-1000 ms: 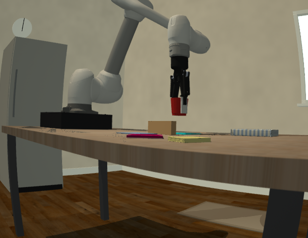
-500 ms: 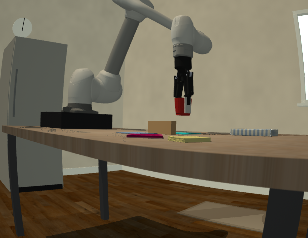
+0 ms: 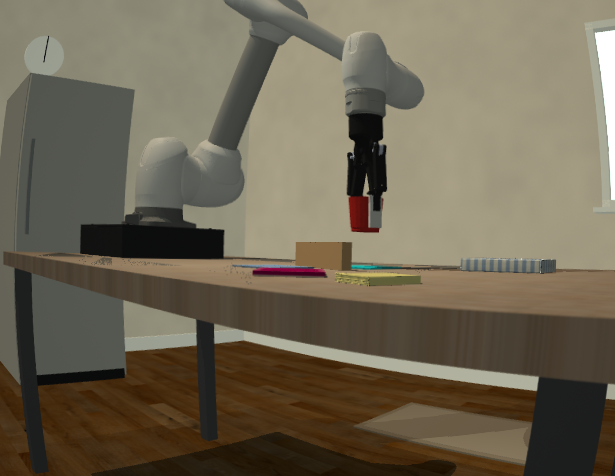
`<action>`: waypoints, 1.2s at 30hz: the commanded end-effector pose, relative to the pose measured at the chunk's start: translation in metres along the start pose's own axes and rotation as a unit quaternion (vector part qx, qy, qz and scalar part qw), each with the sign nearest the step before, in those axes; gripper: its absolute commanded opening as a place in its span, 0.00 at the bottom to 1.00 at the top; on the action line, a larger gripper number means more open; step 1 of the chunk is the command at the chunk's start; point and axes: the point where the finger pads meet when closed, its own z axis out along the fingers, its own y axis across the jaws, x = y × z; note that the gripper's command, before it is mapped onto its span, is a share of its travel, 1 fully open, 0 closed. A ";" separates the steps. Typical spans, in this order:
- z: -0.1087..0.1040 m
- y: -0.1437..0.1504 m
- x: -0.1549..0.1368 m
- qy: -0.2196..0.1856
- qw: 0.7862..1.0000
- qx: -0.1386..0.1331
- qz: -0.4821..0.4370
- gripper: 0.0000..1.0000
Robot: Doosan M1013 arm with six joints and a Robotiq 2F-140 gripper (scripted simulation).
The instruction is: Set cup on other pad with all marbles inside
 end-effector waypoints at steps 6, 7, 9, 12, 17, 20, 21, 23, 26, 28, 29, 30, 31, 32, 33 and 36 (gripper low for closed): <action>0.009 0.000 0.000 0.000 1.000 0.000 0.000 0.49; 0.011 0.000 0.000 0.000 1.000 0.000 0.000 0.49; 0.015 0.000 0.000 0.000 1.000 0.000 0.000 0.49; 0.017 0.000 0.000 0.000 1.000 0.000 0.000 0.49; 0.029 0.000 0.001 0.000 1.000 0.000 0.000 0.49; 0.036 0.000 0.001 0.000 1.000 0.000 0.000 0.49; 0.039 0.000 0.001 0.000 1.000 0.000 0.000 0.49; 0.043 0.000 0.001 0.000 1.000 0.000 0.000 0.49; 0.049 0.000 0.001 0.000 1.000 0.000 0.000 0.49; 0.049 0.000 0.001 0.000 1.000 0.000 0.000 0.49; 0.051 0.000 0.001 0.000 1.000 0.000 0.000 0.49; 0.053 0.000 0.001 0.000 1.000 0.000 0.000 0.49; 0.055 0.000 0.001 0.000 1.000 0.000 0.000 0.49; 0.056 0.000 0.001 0.000 1.000 0.000 0.000 0.49; 0.057 0.000 0.001 0.000 1.000 0.000 0.000 0.49; 0.060 0.000 0.001 0.000 1.000 0.000 0.000 0.49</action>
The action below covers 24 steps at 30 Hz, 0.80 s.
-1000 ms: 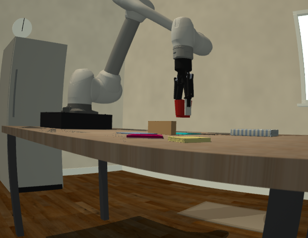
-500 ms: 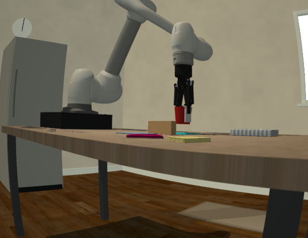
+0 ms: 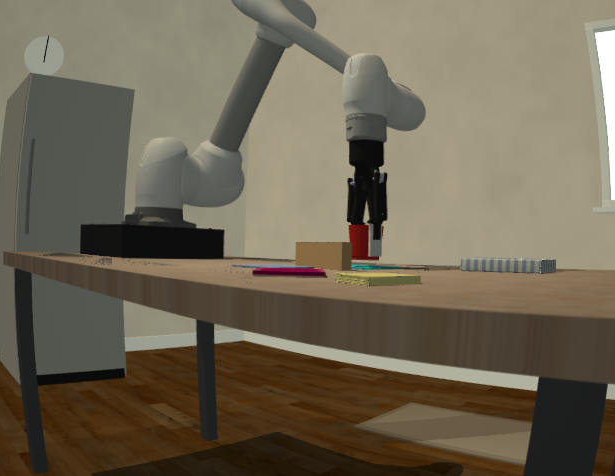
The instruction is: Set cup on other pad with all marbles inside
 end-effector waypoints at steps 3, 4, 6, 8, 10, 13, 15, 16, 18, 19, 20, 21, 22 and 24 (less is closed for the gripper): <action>0.003 0.000 0.000 0.000 1.000 0.000 0.000 0.49; 0.004 0.000 0.000 0.000 1.000 0.000 0.000 0.49; 0.004 0.000 0.000 0.000 1.000 0.000 0.000 0.49; 0.004 0.000 0.000 0.000 1.000 0.000 0.000 0.49; 0.004 0.000 0.000 0.000 1.000 0.000 0.000 0.49; 0.004 0.000 0.000 0.000 1.000 0.000 0.000 0.49; 0.004 0.000 0.000 0.000 1.000 0.000 0.000 0.49; 0.004 0.000 0.000 0.000 1.000 0.000 0.000 0.49; 0.004 0.000 0.000 0.000 1.000 0.000 0.000 0.49; 0.004 0.000 0.000 0.000 1.000 0.000 0.000 0.49; 0.005 0.000 0.000 0.000 1.000 0.000 0.000 0.49; 0.005 0.000 0.000 0.000 1.000 0.000 0.000 0.49; 0.006 0.000 0.000 0.000 1.000 0.000 0.000 0.49; 0.007 0.000 0.000 0.000 1.000 0.000 0.000 0.49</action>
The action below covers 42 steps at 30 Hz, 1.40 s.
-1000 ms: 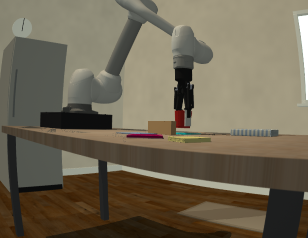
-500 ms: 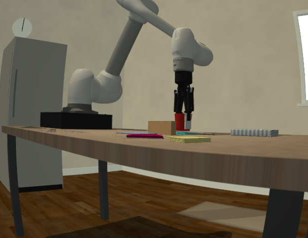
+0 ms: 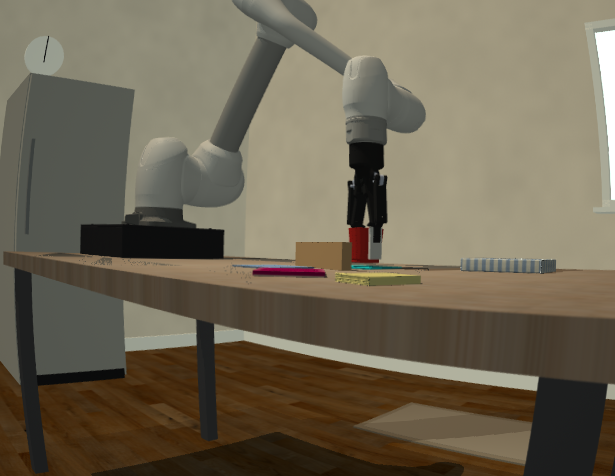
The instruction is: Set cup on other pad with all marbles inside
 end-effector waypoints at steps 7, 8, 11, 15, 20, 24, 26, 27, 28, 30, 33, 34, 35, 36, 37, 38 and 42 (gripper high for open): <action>0.004 0.000 0.000 0.000 1.000 0.000 0.000 0.49; 0.004 0.000 0.000 0.000 1.000 0.000 0.000 0.49; 0.006 0.000 0.000 0.000 1.000 0.000 0.000 0.49; 0.007 0.000 0.000 0.000 1.000 0.000 0.000 0.49; 0.007 0.000 0.000 0.000 1.000 0.000 0.000 0.49; 0.007 0.000 0.000 0.000 1.000 0.000 0.000 0.49; 0.007 0.000 0.000 0.000 1.000 0.000 0.000 0.59; 0.007 0.000 0.000 0.000 1.000 0.000 0.000 0.59; 0.007 0.000 0.000 0.000 1.000 0.000 0.000 0.59; 0.007 0.000 0.000 0.000 1.000 0.000 0.000 0.59; 0.007 0.000 0.000 0.000 1.000 0.000 0.000 0.59; 0.007 0.000 0.000 0.000 1.000 0.000 0.000 0.59; 0.007 0.000 0.000 0.000 1.000 0.000 0.000 0.59; 0.007 0.000 0.000 0.000 1.000 0.000 0.000 0.59; 0.007 0.000 0.000 0.000 1.000 0.000 0.000 0.59; 0.007 0.000 0.000 0.000 1.000 0.000 0.000 0.59; 0.007 0.000 0.000 0.000 1.000 0.000 0.000 0.59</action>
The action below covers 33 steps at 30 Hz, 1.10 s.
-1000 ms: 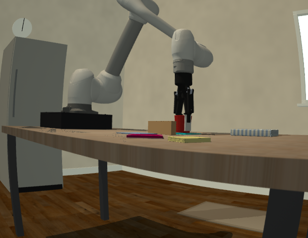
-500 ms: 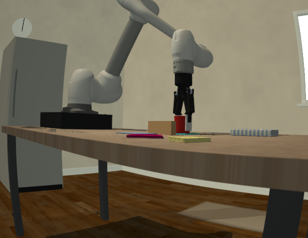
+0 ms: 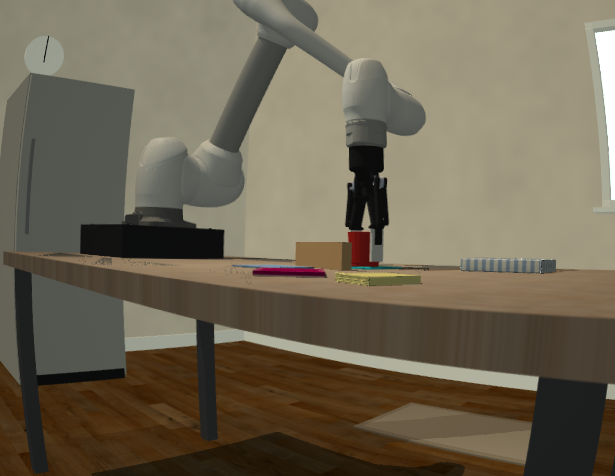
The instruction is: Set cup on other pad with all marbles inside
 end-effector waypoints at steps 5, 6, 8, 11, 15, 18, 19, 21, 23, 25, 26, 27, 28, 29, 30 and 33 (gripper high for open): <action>0.000 0.000 0.000 0.000 1.000 0.000 0.000 0.59; 0.000 0.000 0.000 0.000 1.000 0.000 0.000 0.59; 0.000 0.000 0.000 0.000 1.000 0.000 0.000 0.59; 0.000 0.000 0.000 0.000 1.000 0.000 0.000 0.59; 0.000 0.000 0.000 0.000 1.000 0.000 0.000 0.59; 0.000 0.000 0.000 0.000 1.000 0.000 0.000 0.59; 0.000 0.000 0.000 0.000 1.000 0.000 0.000 0.59; -0.001 0.000 0.000 0.000 1.000 0.000 0.000 0.59; -0.002 0.000 0.000 0.000 1.000 0.000 0.000 0.59; -0.005 0.000 0.000 0.000 1.000 0.000 0.000 0.59; -0.006 0.000 0.000 0.000 1.000 0.000 0.000 0.59; -0.006 0.000 0.000 0.000 1.000 0.000 0.000 0.59; -0.006 0.000 0.000 0.000 1.000 0.000 0.000 0.59; -0.008 0.000 0.000 0.000 1.000 0.000 0.000 0.59; -0.010 0.000 0.000 0.000 1.000 0.000 0.000 0.59; -0.017 0.000 0.000 0.000 1.000 0.000 0.000 0.59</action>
